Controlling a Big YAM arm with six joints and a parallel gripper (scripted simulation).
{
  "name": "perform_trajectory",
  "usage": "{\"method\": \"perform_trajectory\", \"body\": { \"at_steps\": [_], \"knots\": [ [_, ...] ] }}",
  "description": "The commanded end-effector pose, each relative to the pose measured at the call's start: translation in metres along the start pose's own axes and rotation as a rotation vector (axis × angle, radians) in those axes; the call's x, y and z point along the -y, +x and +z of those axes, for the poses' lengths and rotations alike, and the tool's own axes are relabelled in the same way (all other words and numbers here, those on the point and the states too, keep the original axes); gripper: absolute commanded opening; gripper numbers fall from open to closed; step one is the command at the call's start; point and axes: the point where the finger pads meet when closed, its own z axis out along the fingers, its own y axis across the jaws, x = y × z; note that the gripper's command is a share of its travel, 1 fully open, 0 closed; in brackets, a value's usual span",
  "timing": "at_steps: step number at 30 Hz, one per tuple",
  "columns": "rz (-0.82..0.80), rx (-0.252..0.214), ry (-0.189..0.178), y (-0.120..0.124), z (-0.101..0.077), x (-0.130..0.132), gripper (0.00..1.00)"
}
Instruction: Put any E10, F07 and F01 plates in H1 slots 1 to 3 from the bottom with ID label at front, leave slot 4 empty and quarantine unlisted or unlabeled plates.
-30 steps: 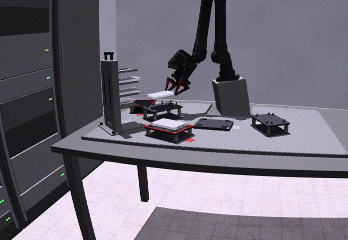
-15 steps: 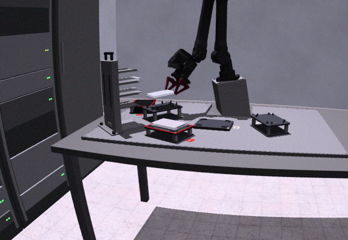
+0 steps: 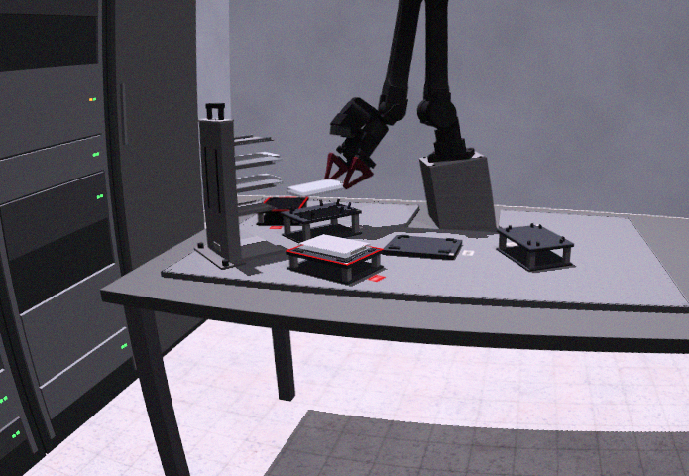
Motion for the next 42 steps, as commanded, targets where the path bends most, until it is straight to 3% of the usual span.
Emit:
{"method": "perform_trajectory", "body": {
  "at_steps": [1, 12, 13, 16, 24, 29, 30, 33, 42],
  "knots": [
    [-0.005, 0.039, 0.000, -0.023, 0.010, 0.003, 0.86],
    [-0.003, 0.030, -0.002, -0.028, 0.016, 0.002, 0.86],
    [-0.008, 0.051, 0.010, -0.035, 0.015, 0.007, 0.86],
    [-0.003, 0.031, -0.002, -0.031, 0.019, 0.002, 0.86],
    [-0.003, 0.031, -0.002, -0.037, 0.025, 0.002, 0.86],
    [-0.005, 0.035, -0.001, -0.041, 0.026, 0.002, 0.86],
    [-0.007, 0.056, 0.011, -0.048, 0.024, 0.007, 0.86],
    [-0.003, 0.031, -0.003, -0.042, 0.030, 0.002, 0.86],
    [-0.004, 0.033, -0.003, -0.050, 0.036, 0.002, 0.86]
  ]
}}
